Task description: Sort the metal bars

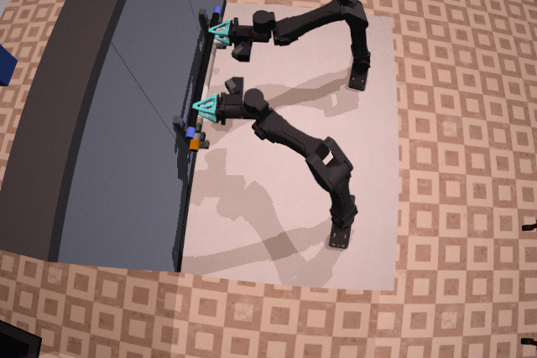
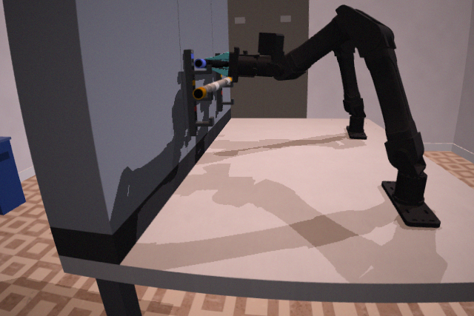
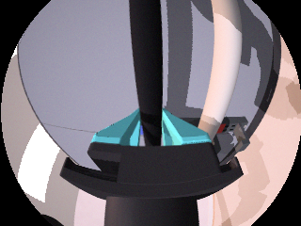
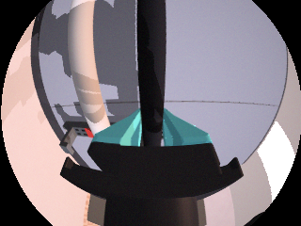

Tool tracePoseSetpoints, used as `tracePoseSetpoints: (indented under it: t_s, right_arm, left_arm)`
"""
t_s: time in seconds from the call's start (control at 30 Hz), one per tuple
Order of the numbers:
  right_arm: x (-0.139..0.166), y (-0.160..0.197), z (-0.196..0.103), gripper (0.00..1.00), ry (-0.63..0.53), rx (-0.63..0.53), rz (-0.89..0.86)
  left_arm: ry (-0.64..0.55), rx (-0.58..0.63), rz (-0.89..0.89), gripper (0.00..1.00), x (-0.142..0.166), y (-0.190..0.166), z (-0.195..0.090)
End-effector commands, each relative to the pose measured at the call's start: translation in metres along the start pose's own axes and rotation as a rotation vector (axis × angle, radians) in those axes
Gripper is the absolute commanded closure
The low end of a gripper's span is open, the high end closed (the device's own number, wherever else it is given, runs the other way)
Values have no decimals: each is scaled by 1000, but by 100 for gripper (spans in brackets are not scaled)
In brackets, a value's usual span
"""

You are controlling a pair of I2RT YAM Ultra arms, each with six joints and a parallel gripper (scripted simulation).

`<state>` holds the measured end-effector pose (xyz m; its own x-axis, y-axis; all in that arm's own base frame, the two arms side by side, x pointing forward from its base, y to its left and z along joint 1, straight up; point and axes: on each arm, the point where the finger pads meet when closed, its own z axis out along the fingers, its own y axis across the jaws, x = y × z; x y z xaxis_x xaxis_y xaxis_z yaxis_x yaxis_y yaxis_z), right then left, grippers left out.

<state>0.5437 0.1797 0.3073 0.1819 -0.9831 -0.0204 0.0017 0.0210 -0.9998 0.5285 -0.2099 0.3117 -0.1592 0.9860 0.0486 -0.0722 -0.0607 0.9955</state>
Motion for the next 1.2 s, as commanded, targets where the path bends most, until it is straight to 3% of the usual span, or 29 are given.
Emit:
tracePoseSetpoints:
  t_s: [0.0, 1.17]
  right_arm:
    - [2, -5, 1, 89, 1, 30, 34]
    - [2, -2, 2, 41, 1, 24, 2]
  left_arm:
    - [-4, -29, 6, 87, 3, 14, 1]
    - [-5, -1, -16, 39, 1, -4, 3]
